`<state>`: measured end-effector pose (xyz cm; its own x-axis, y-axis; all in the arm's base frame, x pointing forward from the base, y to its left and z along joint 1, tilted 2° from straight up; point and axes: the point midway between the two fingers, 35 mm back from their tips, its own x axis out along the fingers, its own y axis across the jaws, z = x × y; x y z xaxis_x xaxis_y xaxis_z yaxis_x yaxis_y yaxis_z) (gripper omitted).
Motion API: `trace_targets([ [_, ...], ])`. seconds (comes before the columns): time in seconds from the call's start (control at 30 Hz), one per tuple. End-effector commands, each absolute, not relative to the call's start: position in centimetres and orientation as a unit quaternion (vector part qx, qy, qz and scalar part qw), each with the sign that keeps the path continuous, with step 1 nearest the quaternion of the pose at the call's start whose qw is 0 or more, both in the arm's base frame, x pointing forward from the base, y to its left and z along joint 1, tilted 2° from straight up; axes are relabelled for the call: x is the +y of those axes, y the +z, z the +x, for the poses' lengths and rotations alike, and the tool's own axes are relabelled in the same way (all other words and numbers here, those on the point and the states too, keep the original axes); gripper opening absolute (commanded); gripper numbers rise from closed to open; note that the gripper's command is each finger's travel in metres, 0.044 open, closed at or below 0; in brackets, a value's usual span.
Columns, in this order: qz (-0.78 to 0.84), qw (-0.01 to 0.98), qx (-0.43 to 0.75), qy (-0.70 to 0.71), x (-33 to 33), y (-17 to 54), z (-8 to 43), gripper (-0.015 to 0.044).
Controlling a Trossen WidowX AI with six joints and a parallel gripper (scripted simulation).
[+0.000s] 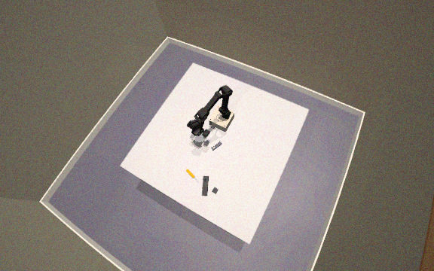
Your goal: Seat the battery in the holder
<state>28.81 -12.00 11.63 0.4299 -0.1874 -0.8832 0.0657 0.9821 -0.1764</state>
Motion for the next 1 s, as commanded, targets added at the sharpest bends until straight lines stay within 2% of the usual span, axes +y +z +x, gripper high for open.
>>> trace_targets([
  [0.0, -0.003, 0.730, 0.683, -0.021, -14.3, 8.1, 23.2, 0.0000],
  [0.27, 0.001, 0.725, 0.688, -0.018, -14.4, 7.3, 23.0, 0.0000],
  [0.53, 0.001, 0.725, 0.689, -0.018, -14.5, 0.1, 23.3, 0.0000],
  [0.97, 0.002, 0.725, 0.689, -0.017, -12.9, -0.1, 23.5, 0.0000],
])
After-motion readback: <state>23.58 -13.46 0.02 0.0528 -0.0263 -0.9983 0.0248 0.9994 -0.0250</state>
